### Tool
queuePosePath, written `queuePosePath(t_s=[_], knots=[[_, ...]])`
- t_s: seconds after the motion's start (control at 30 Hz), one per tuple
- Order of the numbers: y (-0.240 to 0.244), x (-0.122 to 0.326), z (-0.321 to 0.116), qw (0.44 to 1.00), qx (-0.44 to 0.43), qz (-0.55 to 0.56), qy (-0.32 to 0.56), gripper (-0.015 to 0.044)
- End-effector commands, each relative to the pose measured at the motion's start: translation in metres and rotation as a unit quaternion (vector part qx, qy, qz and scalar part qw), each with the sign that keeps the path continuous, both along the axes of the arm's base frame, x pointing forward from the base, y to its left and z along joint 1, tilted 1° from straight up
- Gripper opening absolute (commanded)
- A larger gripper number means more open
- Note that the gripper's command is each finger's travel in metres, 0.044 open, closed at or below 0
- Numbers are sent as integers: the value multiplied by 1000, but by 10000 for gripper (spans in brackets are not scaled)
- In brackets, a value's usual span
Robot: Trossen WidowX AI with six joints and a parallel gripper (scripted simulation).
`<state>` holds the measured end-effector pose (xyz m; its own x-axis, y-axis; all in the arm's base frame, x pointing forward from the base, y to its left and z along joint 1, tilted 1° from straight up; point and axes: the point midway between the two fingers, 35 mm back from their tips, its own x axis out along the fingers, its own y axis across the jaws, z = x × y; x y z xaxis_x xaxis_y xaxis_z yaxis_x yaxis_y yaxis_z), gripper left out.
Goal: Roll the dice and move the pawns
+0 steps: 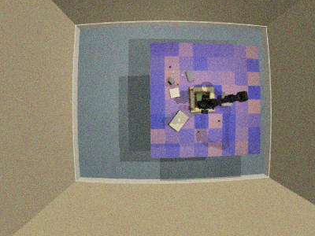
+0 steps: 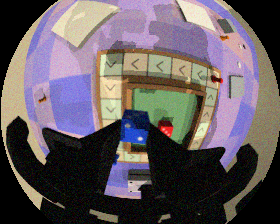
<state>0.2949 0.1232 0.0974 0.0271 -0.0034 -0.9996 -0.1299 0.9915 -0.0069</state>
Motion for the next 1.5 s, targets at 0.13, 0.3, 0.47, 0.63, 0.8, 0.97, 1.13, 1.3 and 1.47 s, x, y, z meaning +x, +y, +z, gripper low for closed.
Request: queuePosePath(t_s=[0.13, 0.3, 0.47, 0.63, 0.8, 0.97, 1.13, 1.3, 1.47], knots=[[-40, 9, -4, 1000, -3, 14, -2, 0], [-67, 13, -7, 1000, -5, 21, -2, 0], [-92, 14, -10, 1000, -7, 29, -2, 0], [-95, 16, -12, 999, -2, 29, -27, 0], [-94, 21, -17, 993, 13, 27, -110, 0], [-93, 25, -21, 981, 28, 27, -193, 0], [-93, 27, -23, 960, 41, 27, -274, 0], [-93, 29, -24, 933, 53, 30, -354, 0], [-93, 28, -24, 911, 59, 33, -408, 0]])
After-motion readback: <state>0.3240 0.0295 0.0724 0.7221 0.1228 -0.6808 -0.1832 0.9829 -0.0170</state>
